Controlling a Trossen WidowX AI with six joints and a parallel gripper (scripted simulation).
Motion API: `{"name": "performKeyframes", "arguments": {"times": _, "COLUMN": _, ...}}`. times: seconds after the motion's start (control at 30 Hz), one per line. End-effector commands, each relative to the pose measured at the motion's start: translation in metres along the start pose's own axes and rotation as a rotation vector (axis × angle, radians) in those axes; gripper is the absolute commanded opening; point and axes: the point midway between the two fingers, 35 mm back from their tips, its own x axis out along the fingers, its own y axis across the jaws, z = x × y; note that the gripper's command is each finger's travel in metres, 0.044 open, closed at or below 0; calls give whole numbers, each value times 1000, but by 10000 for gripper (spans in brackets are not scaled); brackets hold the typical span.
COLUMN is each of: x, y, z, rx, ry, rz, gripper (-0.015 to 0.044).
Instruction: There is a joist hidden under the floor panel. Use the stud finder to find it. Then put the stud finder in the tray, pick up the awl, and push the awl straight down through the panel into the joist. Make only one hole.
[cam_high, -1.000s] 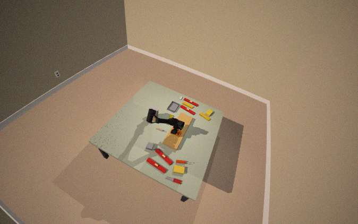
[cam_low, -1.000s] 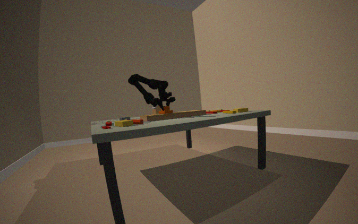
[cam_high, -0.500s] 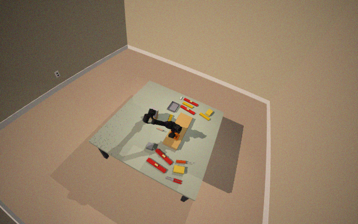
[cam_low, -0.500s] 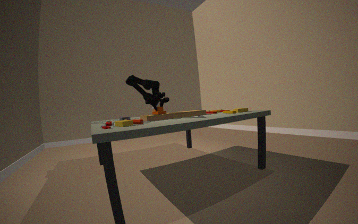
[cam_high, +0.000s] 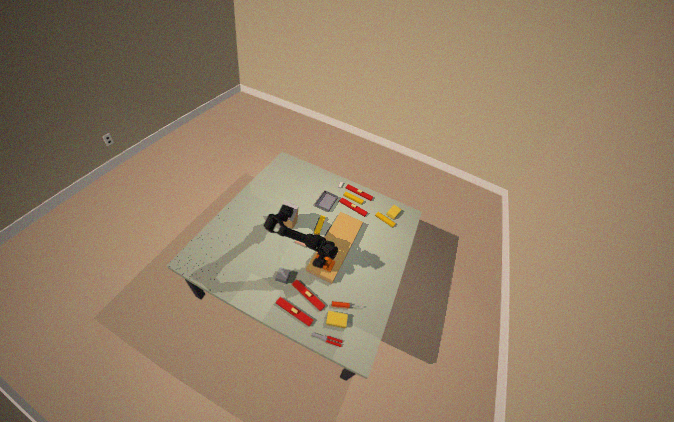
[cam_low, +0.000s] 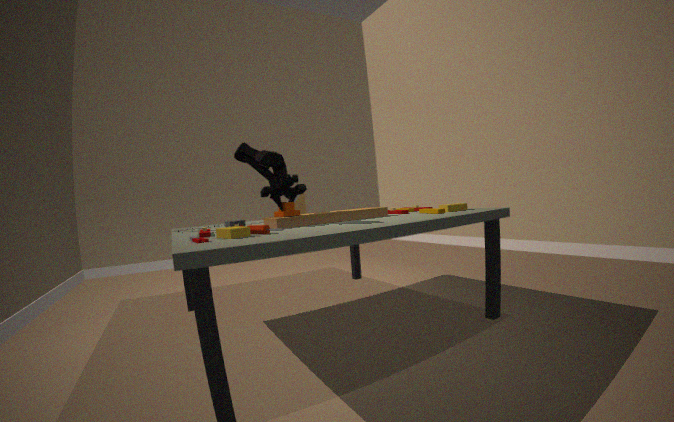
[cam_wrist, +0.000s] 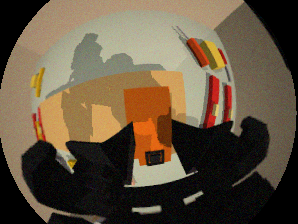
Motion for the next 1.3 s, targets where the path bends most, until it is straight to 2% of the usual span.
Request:
{"name": "performKeyframes", "arguments": {"times": 0.0, "x": 0, "y": -19, "z": -1, "rx": 6, "ry": 2, "rz": -6, "gripper": 0}}
{"name": "performKeyframes", "arguments": {"times": 0.5, "x": -5, "y": -14, "z": 2, "rx": 8, "ry": 1, "rz": -3, "gripper": 0}}
{"name": "performKeyframes", "arguments": {"times": 1.07, "x": -92, "y": -18, "z": 26, "rx": 5, "ry": 3, "rz": -2, "gripper": 0}}
{"name": "performKeyframes", "arguments": {"times": 1.27, "x": -96, "y": -14, "z": 28, "rx": -6, "ry": 0, "rz": 4, "gripper": 0}}
